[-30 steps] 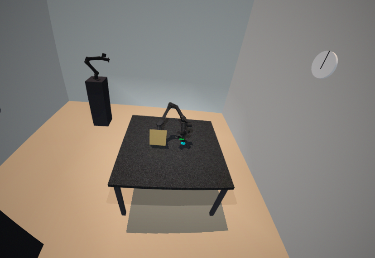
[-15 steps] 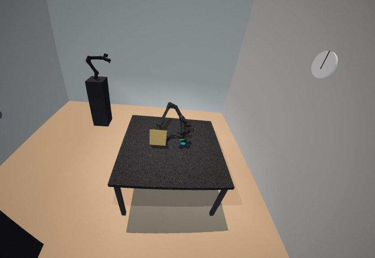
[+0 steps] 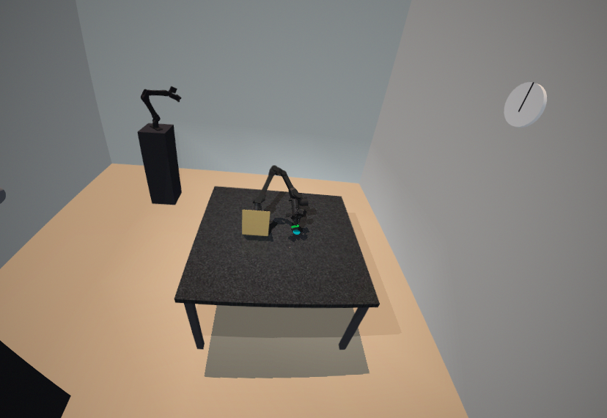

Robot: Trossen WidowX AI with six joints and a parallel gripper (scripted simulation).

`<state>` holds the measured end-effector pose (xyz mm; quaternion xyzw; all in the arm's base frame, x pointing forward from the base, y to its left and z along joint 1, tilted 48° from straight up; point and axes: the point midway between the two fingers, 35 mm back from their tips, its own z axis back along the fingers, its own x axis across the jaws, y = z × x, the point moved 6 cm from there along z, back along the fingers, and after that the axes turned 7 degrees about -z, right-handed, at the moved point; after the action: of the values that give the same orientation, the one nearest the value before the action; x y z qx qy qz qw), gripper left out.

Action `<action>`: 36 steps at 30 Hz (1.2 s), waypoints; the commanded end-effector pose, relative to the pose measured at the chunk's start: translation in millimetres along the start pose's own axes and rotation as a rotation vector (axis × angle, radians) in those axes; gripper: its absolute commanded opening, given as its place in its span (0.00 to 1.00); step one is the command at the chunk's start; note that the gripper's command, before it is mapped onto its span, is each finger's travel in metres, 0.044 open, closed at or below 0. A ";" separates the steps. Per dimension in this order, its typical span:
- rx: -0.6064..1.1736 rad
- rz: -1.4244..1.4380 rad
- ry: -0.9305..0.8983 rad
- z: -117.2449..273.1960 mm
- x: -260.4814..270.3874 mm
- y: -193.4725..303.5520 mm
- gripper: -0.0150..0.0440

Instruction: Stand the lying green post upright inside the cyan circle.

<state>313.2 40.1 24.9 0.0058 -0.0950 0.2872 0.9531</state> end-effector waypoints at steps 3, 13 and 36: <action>-0.047 -0.009 -0.004 1.1 0.7 3.3 0.29; -0.117 -0.023 -0.012 1.8 1.3 7.5 0.29; -0.276 -0.065 -0.050 5.6 2.4 17.0 0.29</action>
<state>306.0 53.5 28.5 -0.1055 -0.1485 0.2460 0.9520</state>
